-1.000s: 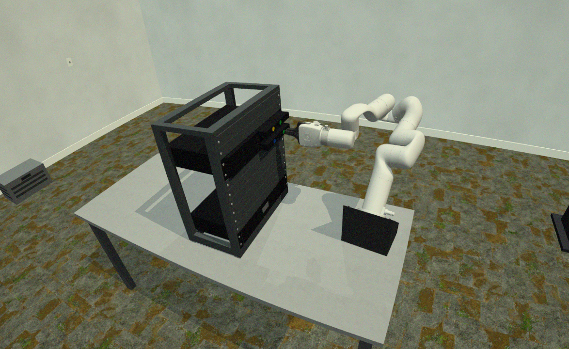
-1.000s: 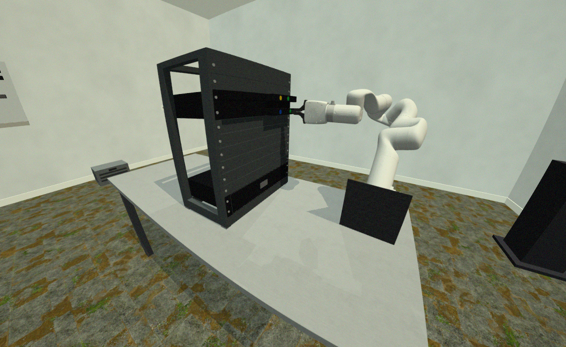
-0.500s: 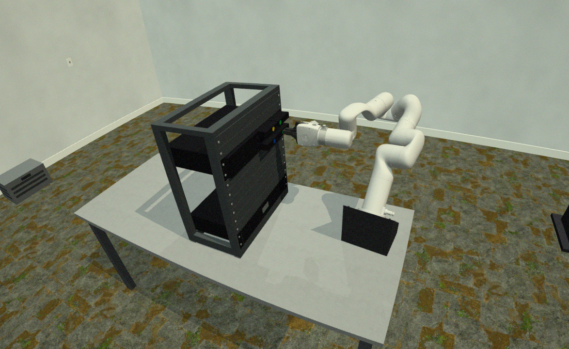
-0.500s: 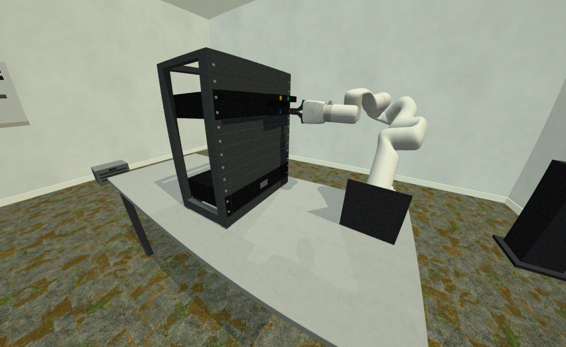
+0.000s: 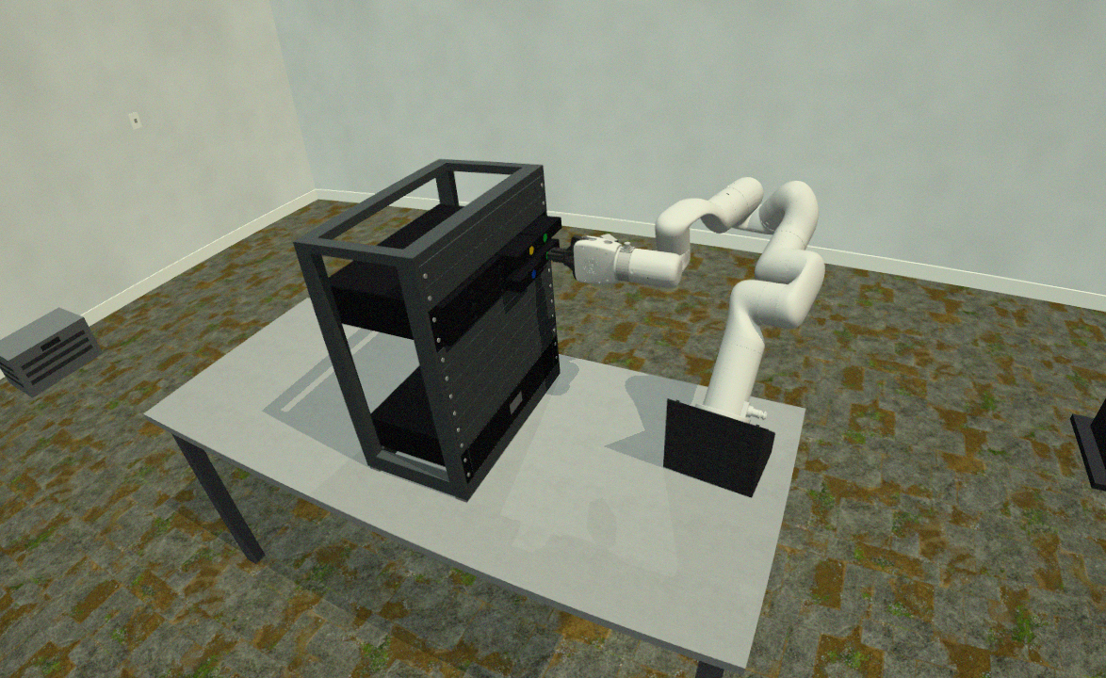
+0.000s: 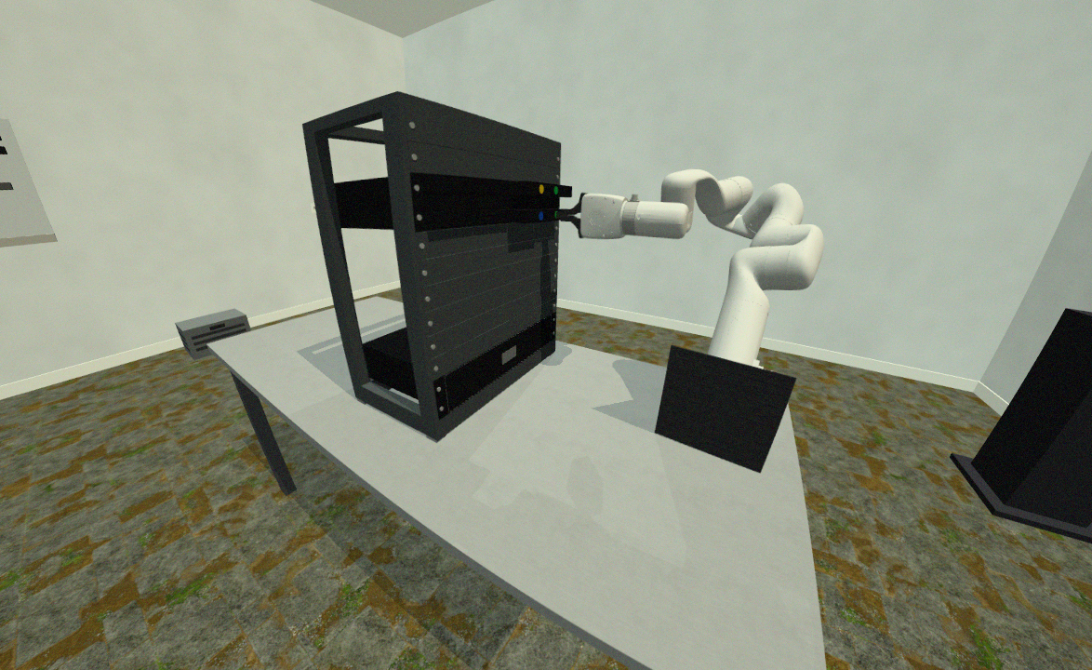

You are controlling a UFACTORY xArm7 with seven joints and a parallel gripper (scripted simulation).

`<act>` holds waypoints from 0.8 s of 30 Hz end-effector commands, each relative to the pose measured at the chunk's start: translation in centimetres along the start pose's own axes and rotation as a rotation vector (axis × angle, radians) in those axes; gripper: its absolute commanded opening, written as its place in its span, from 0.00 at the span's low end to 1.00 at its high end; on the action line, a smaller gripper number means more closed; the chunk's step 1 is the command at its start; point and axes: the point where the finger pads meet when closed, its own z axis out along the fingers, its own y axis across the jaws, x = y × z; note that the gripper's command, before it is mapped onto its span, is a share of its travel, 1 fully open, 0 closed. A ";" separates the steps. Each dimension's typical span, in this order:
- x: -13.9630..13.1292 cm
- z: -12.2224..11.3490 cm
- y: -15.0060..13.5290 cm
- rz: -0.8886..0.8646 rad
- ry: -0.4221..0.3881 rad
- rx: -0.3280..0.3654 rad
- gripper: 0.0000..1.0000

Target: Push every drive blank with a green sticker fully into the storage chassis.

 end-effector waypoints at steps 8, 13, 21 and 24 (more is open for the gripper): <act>0.0 0.4 -0.2 0.000 0.001 0.003 0.00; 0.0 0.5 -0.2 0.000 0.001 0.003 0.00; 0.0 1.4 -0.2 0.000 0.001 0.003 0.00; 0.0 1.4 -0.2 0.000 0.001 0.003 0.00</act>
